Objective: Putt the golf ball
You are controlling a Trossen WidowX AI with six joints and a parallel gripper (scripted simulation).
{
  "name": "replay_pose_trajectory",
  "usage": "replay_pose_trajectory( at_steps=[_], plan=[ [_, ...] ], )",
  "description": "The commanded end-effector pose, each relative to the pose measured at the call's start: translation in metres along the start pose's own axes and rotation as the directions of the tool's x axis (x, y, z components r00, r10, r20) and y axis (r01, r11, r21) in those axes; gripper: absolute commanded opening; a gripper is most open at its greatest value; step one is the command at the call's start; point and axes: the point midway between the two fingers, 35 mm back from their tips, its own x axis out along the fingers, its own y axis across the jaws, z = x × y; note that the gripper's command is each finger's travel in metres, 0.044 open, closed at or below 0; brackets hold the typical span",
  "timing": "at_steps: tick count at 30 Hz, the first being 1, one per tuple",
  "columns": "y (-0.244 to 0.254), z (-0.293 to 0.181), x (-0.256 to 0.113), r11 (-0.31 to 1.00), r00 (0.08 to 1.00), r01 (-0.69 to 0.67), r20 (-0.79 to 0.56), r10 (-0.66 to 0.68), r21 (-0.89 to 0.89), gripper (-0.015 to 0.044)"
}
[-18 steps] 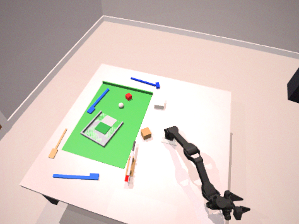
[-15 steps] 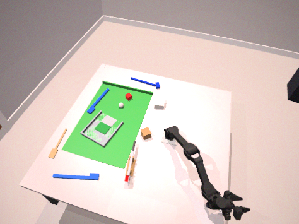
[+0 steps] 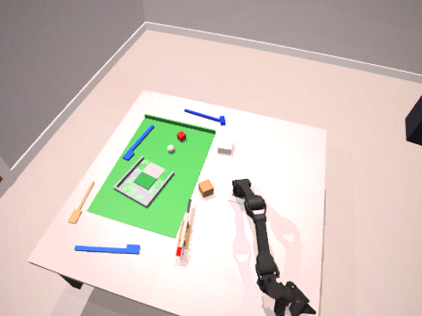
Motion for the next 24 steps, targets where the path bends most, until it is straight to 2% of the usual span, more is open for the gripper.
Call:
replay_pose_trajectory(
  at_steps=[1,3,10,17,24],
  plan=[
    [0.01,0.026,-0.046,0.997,0.99,-0.012,0.137,0.023,-0.081,0.044],
    [0.013,0.035,-0.064,0.993,0.982,-0.007,0.184,0.029,-0.118,0.044],
    [0.013,0.077,-0.185,0.934,0.89,0.134,0.456,0.034,-0.331,0.044],
    [-0.012,0.09,-0.311,0.818,0.733,0.403,0.68,-0.02,-0.411,0.044],
    [-0.06,0.072,-0.426,0.638,0.548,0.685,0.826,-0.133,-0.351,0.044]
  ],
)
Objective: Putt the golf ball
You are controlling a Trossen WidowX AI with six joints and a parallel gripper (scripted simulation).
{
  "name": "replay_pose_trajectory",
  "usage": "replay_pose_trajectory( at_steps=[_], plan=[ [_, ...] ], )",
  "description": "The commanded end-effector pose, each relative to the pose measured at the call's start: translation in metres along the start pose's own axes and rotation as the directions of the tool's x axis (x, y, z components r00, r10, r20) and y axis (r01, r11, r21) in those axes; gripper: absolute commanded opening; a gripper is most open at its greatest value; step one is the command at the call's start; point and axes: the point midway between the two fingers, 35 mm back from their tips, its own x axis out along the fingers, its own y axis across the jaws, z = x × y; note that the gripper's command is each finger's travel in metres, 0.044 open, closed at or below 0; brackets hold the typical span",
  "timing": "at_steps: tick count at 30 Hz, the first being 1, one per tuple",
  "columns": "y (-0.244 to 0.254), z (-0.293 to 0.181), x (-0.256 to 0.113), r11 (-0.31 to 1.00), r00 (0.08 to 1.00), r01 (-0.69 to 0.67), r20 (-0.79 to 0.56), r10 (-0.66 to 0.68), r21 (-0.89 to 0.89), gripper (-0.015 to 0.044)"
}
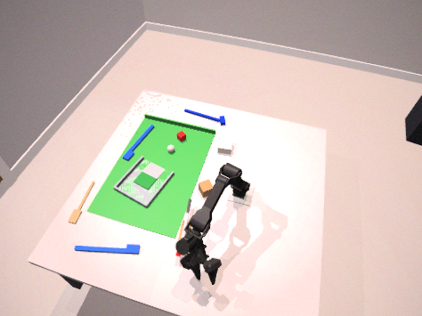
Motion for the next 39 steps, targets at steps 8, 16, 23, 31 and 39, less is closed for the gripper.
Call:
replay_pose_trajectory(
  at_steps=[8,16,23,31,39],
  plan=[
    [-0.127,-0.027,-0.137,0.868,0.928,0.357,0.027,-0.371,-0.345,0.044],
    [-0.184,-0.096,-0.229,0.703,0.825,0.427,-0.072,-0.56,-0.568,0.044],
    [-0.201,-0.153,-0.275,0.63,0.761,0.362,-0.172,-0.625,-0.687,0.044],
    [-0.206,-0.154,-0.272,0.63,0.761,0.362,-0.172,-0.625,-0.687,0.044],
    [-0.219,-0.161,-0.261,0.63,0.761,0.362,-0.172,-0.625,-0.687,0.044]
  ],
)
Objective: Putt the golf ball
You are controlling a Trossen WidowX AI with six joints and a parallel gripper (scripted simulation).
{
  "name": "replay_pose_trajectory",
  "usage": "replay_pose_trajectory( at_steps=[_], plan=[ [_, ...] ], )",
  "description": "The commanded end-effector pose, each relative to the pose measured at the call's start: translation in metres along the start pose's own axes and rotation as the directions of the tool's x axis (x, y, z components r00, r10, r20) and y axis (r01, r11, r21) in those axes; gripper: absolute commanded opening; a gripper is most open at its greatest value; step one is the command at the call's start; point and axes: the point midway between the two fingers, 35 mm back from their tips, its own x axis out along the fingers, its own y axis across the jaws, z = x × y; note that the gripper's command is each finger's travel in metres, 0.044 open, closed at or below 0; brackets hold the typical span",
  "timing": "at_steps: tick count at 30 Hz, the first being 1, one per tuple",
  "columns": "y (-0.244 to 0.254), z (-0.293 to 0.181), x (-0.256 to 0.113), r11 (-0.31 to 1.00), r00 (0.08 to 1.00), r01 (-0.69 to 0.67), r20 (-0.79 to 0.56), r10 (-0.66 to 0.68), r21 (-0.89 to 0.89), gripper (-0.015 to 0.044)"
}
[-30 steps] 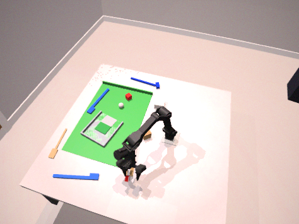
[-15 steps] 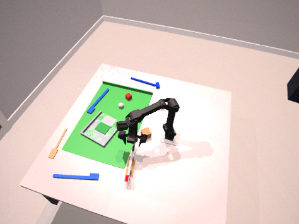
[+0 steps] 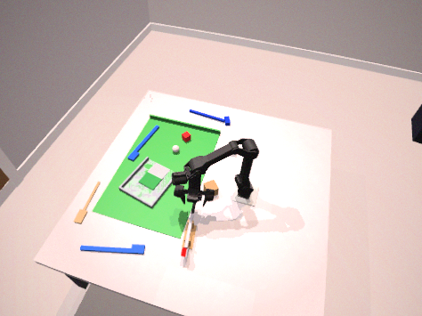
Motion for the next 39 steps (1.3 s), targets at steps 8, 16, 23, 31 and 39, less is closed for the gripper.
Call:
replay_pose_trajectory(
  at_steps=[8,16,23,31,39],
  plan=[
    [0.0,-0.008,0.025,1.0,1.0,0.003,-0.005,-0.003,-0.004,0.044],
    [-0.001,-0.009,0.032,1.0,1.0,0.003,-0.005,-0.003,-0.004,0.044],
    [-0.001,-0.012,0.042,1.0,1.0,0.003,-0.005,-0.003,-0.004,0.044],
    [-0.001,-0.012,0.045,1.0,1.0,0.004,0.001,-0.004,-0.001,0.0387],
    [-0.001,-0.012,0.045,1.0,1.0,0.004,0.001,-0.004,-0.001,0.0177]
  ],
)
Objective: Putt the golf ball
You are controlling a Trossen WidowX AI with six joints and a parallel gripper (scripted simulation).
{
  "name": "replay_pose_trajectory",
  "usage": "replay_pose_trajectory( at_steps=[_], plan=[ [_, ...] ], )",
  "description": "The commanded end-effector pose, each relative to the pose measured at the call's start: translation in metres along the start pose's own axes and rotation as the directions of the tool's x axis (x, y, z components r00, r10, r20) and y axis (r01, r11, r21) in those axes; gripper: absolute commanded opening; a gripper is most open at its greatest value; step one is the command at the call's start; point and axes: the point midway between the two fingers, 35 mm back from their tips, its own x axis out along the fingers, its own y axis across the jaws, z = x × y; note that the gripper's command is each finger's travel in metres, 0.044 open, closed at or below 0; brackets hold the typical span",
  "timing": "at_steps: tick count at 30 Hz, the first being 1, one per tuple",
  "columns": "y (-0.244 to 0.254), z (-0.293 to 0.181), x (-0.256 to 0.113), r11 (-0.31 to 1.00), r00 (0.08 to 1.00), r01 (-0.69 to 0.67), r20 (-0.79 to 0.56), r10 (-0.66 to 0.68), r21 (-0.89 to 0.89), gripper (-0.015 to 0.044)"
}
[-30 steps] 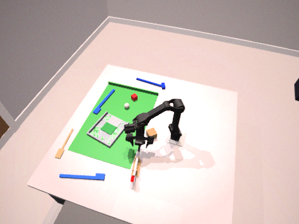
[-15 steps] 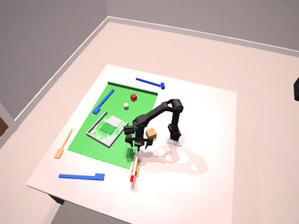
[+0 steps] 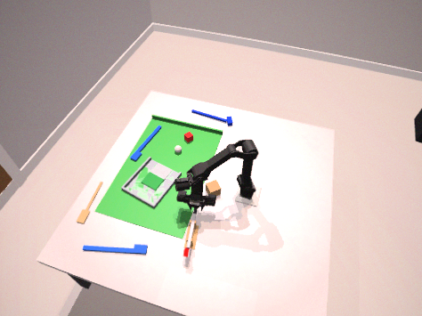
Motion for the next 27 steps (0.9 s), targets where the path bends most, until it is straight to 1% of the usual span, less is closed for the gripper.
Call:
replay_pose_trajectory(
  at_steps=[1,5,12,16,27],
  plan=[
    [0.0,0.0,-0.001,1.0,1.0,0.001,0.001,-0.001,0.0,0.0151],
    [0.0,0.0,-0.001,1.0,1.0,0.001,0.001,-0.001,0.0,0.0046],
    [0.0,0.001,-0.001,1.0,1.0,0.001,0.001,-0.001,0.0,0.0],
    [-0.002,0.004,-0.012,1.0,1.0,0.001,0.001,-0.001,0.0,0.0],
    [-0.004,0.02,-0.068,1.0,1.0,0.001,0.001,-0.001,0.0,0.0]
  ],
)
